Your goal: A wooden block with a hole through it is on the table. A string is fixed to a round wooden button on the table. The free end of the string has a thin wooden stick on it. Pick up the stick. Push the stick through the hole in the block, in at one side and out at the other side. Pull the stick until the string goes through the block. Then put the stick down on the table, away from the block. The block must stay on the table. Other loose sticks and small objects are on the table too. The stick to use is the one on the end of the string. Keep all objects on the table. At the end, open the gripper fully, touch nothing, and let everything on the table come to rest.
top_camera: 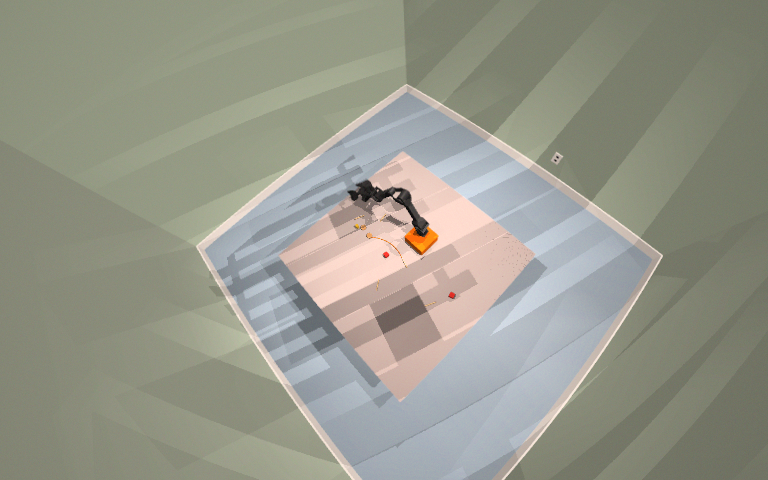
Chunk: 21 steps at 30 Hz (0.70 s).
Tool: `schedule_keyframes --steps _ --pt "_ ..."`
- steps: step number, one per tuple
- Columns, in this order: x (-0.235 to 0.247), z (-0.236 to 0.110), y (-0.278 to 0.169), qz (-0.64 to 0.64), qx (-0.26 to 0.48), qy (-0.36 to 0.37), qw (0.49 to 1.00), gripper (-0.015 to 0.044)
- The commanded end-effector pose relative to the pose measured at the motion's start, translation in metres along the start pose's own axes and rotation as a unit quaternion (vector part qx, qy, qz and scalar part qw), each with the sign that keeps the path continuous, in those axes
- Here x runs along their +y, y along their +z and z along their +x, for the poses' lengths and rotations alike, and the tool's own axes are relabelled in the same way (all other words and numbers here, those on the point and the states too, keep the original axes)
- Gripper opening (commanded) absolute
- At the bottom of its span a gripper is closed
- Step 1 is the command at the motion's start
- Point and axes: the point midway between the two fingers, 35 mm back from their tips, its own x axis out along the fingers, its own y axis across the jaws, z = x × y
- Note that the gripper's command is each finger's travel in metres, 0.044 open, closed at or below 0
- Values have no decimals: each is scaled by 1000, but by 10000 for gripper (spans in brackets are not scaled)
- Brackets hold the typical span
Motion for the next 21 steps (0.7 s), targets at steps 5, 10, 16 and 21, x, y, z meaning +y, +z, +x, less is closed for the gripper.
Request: schedule_keyframes --steps 5,10,16,21 --pt "-97 -30 97 109 -183 -18 977 440" --pt "-144 -69 150 149 -286 -3 946 440" --pt "-185 -135 207 173 -400 45 899 440" --pt "-203 -204 246 169 -478 110 855 440"
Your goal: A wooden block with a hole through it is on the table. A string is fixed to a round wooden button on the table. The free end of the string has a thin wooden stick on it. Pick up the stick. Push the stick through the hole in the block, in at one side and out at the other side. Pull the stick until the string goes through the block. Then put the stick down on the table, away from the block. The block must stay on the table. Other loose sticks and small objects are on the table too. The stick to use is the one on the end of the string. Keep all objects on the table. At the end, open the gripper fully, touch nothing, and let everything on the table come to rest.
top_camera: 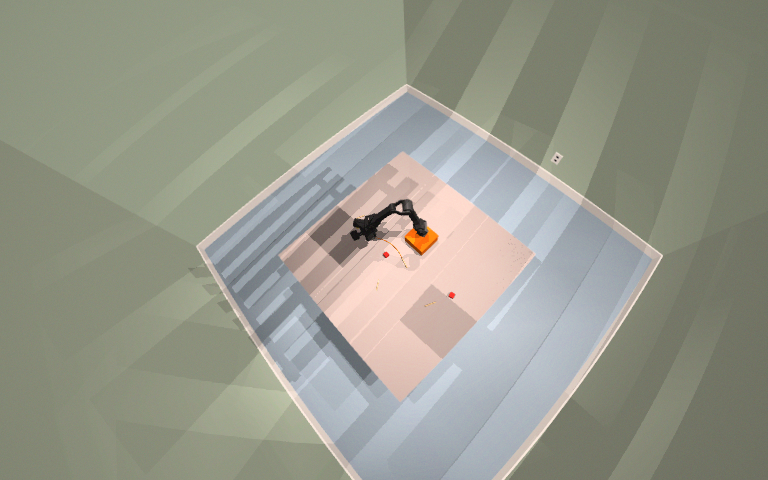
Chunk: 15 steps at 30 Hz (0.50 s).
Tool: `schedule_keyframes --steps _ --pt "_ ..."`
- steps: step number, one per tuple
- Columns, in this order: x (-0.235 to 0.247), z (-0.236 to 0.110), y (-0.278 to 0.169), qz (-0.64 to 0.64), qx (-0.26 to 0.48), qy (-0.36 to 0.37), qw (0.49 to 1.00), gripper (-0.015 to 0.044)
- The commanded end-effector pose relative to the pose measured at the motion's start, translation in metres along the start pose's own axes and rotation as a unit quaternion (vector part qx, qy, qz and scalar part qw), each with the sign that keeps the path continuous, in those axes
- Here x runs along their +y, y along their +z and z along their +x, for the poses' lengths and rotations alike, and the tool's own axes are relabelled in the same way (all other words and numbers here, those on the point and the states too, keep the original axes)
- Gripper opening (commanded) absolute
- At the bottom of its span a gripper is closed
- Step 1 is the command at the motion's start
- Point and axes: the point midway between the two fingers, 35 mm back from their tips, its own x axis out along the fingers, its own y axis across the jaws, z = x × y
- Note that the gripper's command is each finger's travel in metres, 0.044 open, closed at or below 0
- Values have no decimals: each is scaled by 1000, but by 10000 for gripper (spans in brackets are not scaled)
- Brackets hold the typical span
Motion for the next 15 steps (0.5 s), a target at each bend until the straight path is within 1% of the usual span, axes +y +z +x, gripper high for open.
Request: schedule_keyframes --steps 1,5,8,10,15 --pt "17 -14 72 26 -64 79 995 440" --pt "38 -37 128 38 -100 156 982 440" --pt "58 -59 162 42 -111 216 969 440" --pt "66 -68 172 42 -112 239 964 440" --pt "67 -69 174 42 -112 241 963 440"
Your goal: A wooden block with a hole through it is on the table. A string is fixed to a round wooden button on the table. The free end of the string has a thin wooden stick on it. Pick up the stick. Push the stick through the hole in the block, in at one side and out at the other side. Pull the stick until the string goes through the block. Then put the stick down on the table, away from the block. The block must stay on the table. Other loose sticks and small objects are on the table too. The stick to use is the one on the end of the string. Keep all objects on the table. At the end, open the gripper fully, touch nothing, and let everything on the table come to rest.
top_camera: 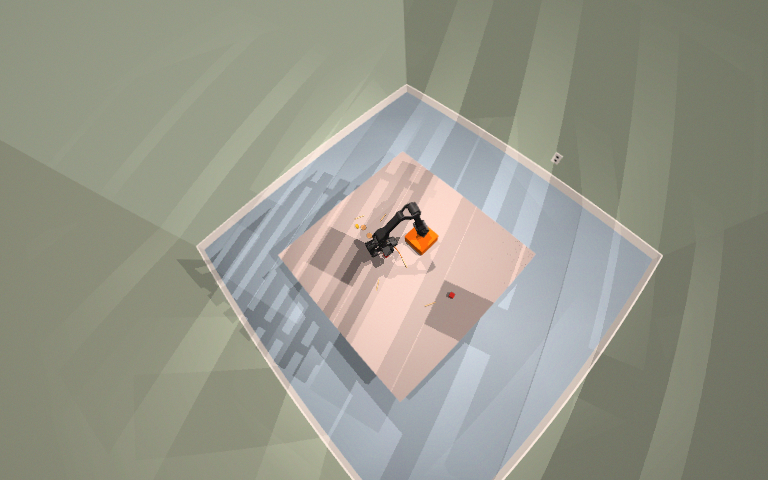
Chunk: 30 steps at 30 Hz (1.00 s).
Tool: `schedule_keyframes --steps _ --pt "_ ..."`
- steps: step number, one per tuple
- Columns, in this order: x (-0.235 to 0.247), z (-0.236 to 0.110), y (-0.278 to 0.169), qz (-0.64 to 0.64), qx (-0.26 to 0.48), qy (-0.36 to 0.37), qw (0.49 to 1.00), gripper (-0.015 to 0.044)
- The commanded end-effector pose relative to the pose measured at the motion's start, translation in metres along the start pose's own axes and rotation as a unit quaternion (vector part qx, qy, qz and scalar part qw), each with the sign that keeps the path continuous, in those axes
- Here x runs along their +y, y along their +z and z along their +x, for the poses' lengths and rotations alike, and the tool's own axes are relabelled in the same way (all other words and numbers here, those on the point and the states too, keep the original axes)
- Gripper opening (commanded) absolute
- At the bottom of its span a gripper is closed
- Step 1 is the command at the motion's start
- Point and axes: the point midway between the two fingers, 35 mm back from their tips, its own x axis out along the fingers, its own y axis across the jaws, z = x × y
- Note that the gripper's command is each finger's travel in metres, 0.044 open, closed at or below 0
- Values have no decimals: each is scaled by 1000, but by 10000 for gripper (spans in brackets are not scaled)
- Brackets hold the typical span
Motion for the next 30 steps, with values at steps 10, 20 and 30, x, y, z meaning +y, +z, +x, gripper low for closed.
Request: schedule_keyframes --steps 10,20,30 --pt "11 -1 6 9 4 22 1000 440" --pt "10 -1 6 6 1 19 1000 282" --pt "10 -1 6 6 1 19 1000 236"
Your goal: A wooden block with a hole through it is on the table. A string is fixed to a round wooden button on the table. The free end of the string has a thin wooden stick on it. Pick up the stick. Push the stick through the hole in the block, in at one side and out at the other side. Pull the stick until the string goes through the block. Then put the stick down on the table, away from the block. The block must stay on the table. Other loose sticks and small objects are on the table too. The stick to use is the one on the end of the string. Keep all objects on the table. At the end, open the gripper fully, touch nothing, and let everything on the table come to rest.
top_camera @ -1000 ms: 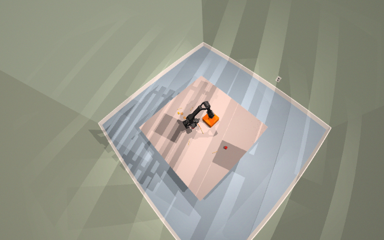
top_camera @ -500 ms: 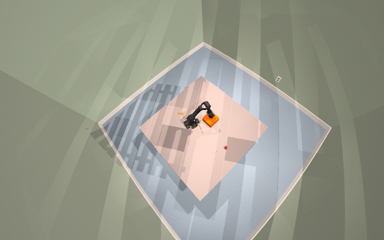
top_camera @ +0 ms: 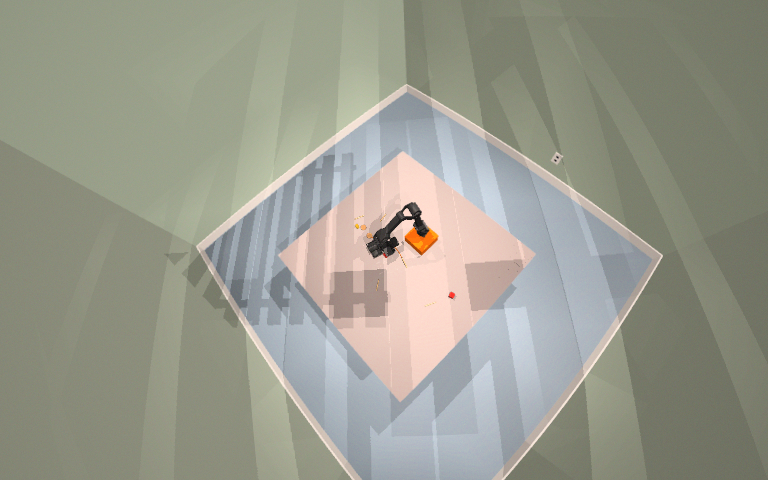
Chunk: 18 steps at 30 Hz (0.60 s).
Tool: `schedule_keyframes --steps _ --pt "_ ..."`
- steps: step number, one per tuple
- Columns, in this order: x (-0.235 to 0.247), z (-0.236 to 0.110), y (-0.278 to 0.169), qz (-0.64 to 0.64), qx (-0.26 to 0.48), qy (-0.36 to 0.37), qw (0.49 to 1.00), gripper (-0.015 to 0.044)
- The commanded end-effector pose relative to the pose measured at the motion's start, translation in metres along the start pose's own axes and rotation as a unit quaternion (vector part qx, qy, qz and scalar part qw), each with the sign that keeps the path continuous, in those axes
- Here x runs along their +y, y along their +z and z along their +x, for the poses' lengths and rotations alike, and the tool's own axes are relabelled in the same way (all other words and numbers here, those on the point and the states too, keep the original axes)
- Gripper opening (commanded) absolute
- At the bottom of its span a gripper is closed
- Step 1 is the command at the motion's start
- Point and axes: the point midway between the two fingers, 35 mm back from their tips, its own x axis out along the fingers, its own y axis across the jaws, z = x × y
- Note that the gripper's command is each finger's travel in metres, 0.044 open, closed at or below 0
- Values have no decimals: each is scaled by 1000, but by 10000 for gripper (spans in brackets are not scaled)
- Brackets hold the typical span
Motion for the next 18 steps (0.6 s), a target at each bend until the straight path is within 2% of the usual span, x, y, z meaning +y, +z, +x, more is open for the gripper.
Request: schedule_keyframes --steps 1,4,13,18 --pt "0 0 0 0 0 0 1000 236" --pt "0 0 0 0 0 0 1000 236" --pt "0 0 0 0 0 0 1000 0" --pt "0 0 0 0 0 0 1000 0"
